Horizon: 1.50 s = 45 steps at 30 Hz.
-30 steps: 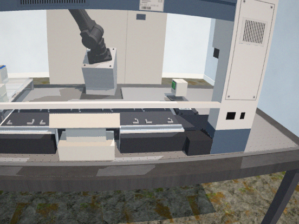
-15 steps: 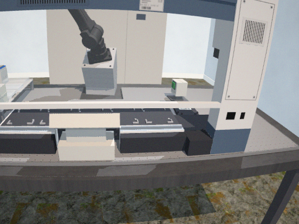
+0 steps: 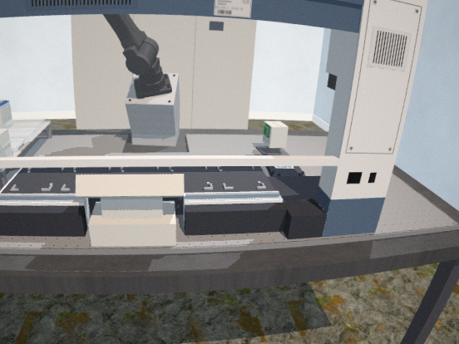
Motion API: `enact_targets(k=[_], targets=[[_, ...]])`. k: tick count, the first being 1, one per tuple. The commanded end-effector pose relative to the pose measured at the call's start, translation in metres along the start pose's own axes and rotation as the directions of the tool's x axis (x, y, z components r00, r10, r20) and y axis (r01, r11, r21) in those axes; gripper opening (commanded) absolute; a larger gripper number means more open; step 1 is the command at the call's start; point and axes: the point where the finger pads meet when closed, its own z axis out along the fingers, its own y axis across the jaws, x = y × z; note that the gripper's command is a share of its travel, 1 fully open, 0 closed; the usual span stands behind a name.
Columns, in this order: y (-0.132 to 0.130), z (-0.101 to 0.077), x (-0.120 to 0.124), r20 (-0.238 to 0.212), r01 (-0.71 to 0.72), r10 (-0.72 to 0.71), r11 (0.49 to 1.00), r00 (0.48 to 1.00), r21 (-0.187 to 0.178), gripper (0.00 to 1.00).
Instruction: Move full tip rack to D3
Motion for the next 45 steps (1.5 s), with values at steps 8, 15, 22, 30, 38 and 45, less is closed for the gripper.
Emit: enact_targets(k=[8, 15, 22, 30, 38, 45], targets=[[0.006, 0.016, -0.005, 0.013, 0.001, -0.001, 1.0, 1.0, 0.002, 1.0], [0.009, 0.02, -0.006, 0.02, 0.006, -0.006, 1.0, 1.0, 0.004, 1.0], [0.005, 0.039, -0.005, 0.009, -0.001, 0.001, 1.0, 1.0, 0.001, 1.0], [0.005, 0.051, -0.005, 0.009, -0.002, 0.002, 1.0, 1.0, 0.0, 1.0], [0.003, 0.065, -0.004, 0.004, -0.005, 0.005, 1.0, 1.0, -0.001, 1.0], [0.005, 0.074, -0.004, 0.008, -0.002, 0.002, 1.0, 1.0, 0.0, 1.0]])
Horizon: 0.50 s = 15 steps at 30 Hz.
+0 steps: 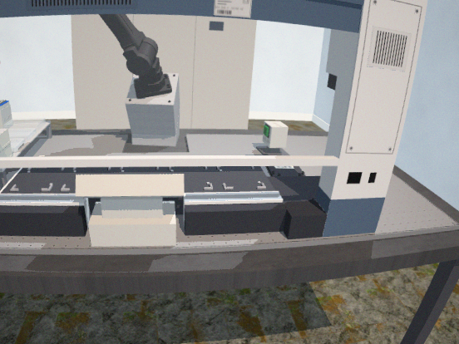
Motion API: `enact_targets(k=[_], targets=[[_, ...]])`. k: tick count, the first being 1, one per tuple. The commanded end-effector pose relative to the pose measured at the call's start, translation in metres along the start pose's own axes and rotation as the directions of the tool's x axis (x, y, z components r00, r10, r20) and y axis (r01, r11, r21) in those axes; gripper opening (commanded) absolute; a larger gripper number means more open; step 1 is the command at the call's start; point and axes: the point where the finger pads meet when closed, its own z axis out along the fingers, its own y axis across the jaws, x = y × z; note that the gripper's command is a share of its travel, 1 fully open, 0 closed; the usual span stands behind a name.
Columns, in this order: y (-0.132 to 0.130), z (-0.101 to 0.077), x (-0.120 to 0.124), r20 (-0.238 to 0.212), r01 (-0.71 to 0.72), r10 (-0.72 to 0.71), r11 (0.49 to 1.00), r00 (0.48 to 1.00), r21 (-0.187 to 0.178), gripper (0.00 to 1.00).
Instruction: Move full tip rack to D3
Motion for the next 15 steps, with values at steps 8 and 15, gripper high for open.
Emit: enact_targets(k=[8, 15], targets=[[0.005, 0.019, -0.004, 0.004, -0.003, 0.003, 1.0, 1.0, -0.001, 1.0], [0.008, 0.025, -0.006, 0.014, 0.003, -0.003, 1.0, 1.0, 0.001, 1.0]])
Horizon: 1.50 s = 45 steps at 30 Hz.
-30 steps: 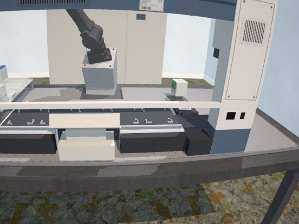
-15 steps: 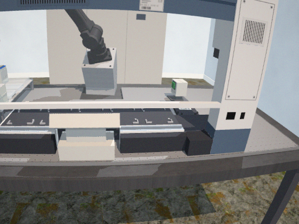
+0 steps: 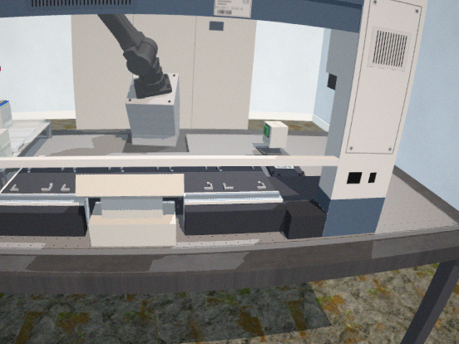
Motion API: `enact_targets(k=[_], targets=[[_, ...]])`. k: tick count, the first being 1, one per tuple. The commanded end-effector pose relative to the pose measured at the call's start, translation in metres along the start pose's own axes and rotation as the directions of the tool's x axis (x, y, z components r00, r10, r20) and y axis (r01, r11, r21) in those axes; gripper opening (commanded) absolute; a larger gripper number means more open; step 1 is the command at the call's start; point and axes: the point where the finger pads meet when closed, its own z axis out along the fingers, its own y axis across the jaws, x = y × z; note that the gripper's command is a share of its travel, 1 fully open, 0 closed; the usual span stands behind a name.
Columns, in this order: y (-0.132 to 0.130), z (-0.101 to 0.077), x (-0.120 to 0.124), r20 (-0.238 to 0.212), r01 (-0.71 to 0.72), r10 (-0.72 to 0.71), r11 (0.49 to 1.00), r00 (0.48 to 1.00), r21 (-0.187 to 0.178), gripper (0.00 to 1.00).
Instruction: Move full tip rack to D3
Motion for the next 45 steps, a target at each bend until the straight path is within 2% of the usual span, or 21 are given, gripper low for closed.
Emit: enact_targets(k=[1, 5, 6, 9, 17, 20, 22, 23, 26, 33, 37, 39, 40, 43, 45], targets=[[0.008, 0.006, -0.005, 0.012, 0.003, -0.003, 1.0, 1.0, 0.0, 1.0], [0.006, 0.012, -0.005, 0.007, 0.0, 0.0, 1.0, 1.0, -0.001, 1.0], [0.013, 0.002, -0.008, 0.027, 0.012, -0.013, 1.0, 1.0, 0.004, 1.0], [0.006, 0.02, -0.004, 0.005, -0.002, 0.002, 1.0, 1.0, -0.001, 1.0], [0.009, 0.027, -0.006, 0.016, 0.005, -0.005, 1.0, 1.0, 0.001, 1.0], [0.007, 0.037, -0.004, 0.007, 0.0, 0.0, 1.0, 1.0, -0.001, 1.0], [0.007, 0.037, -0.004, 0.007, 0.0, 0.0, 1.0, 1.0, -0.001, 1.0], [0.013, 0.027, -0.008, 0.026, 0.012, -0.012, 1.0, 1.0, 0.003, 1.0], [0.006, 0.045, -0.004, 0.005, -0.002, 0.002, 1.0, 1.0, -0.001, 1.0], [0.008, 0.052, -0.005, 0.012, 0.003, -0.003, 1.0, 1.0, 0.0, 1.0], [0.006, 0.063, -0.004, 0.005, -0.001, 0.001, 1.0, 1.0, 0.001, 1.0], [0.006, 0.063, -0.004, 0.005, -0.001, 0.001, 1.0, 1.0, 0.001, 1.0], [0.016, 0.047, -0.01, 0.035, 0.017, -0.018, 1.0, 0.999, 0.006, 1.0], [0.006, 0.07, -0.004, 0.005, -0.001, 0.001, 1.0, 1.0, 0.0, 1.0], [0.006, 0.074, -0.003, 0.004, -0.002, 0.002, 1.0, 1.0, 0.0, 1.0]])
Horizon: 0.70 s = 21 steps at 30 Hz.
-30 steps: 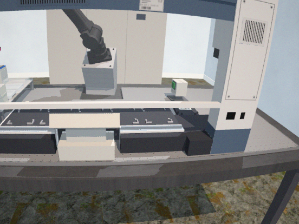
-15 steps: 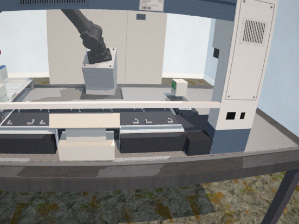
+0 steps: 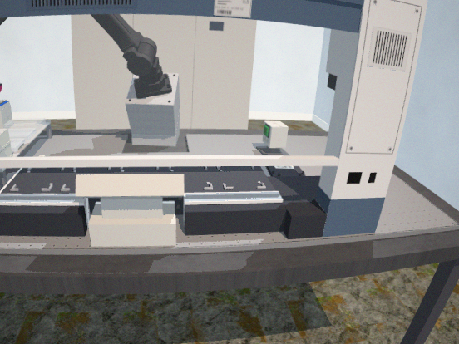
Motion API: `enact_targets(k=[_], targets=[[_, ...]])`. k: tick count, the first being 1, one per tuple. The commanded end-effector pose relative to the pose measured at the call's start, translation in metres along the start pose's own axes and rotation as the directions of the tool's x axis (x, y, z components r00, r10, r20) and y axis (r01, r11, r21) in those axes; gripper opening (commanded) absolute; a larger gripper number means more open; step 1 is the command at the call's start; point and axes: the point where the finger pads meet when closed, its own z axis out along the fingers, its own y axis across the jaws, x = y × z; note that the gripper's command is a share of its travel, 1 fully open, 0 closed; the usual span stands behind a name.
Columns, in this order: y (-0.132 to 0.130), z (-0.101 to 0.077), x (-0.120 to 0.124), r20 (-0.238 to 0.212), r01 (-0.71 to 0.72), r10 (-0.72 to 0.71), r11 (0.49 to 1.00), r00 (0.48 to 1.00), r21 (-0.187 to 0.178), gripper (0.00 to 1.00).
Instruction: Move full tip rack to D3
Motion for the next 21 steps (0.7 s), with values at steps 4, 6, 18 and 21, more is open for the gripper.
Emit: enact_targets(k=[4, 6, 18, 21], targets=[[0.004, 0.017, -0.002, 0.0, -0.005, 0.005, 1.0, 1.0, 0.001, 1.0], [0.007, 0.015, -0.003, 0.008, 0.0, 0.0, 1.0, 1.0, 0.002, 1.0], [0.003, -0.003, -0.014, 0.038, 0.007, -0.007, 1.0, 0.999, 0.007, 1.0], [0.003, -0.003, -0.014, 0.038, 0.007, -0.007, 1.0, 0.999, 0.007, 0.0]])
